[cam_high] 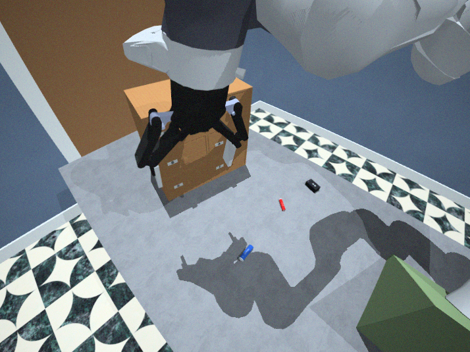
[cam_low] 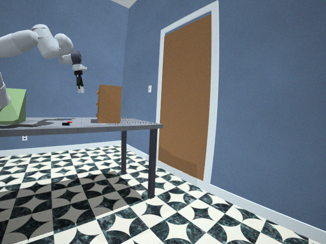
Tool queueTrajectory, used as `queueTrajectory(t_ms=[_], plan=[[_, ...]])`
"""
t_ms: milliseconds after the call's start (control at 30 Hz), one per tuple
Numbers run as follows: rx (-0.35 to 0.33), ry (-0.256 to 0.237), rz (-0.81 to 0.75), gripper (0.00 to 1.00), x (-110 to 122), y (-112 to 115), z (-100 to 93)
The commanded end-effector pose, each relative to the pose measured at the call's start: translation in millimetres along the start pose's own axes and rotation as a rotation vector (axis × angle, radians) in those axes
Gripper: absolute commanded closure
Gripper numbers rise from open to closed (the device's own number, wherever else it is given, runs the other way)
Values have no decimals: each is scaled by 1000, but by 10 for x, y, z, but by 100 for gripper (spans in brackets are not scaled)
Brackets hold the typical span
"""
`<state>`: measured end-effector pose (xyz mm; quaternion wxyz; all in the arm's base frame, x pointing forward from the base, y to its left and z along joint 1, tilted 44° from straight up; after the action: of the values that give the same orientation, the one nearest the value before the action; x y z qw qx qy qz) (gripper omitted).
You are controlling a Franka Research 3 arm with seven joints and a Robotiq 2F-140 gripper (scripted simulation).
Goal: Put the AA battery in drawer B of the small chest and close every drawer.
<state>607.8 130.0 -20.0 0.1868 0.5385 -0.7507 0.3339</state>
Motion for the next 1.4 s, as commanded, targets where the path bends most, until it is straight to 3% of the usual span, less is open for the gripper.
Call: queueTrajectory(t_ms=[0, 500, 1367], plan=[[-68, 45, -119, 0, 60, 67, 19], [-195, 43, -116, 0, 56, 80, -71], [-211, 43, -116, 0, 56, 82, -82]])
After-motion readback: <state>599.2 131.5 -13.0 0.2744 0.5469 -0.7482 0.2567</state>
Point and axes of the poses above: the point where the finger pads meet when closed, its own z axis out along the fingers, its own x axis across the jaws, y = z × x, the point moved 4 cm from there along -z, back along the fingers, and after that the axes turned 4 degrees about -z, right-handed, at the moved point
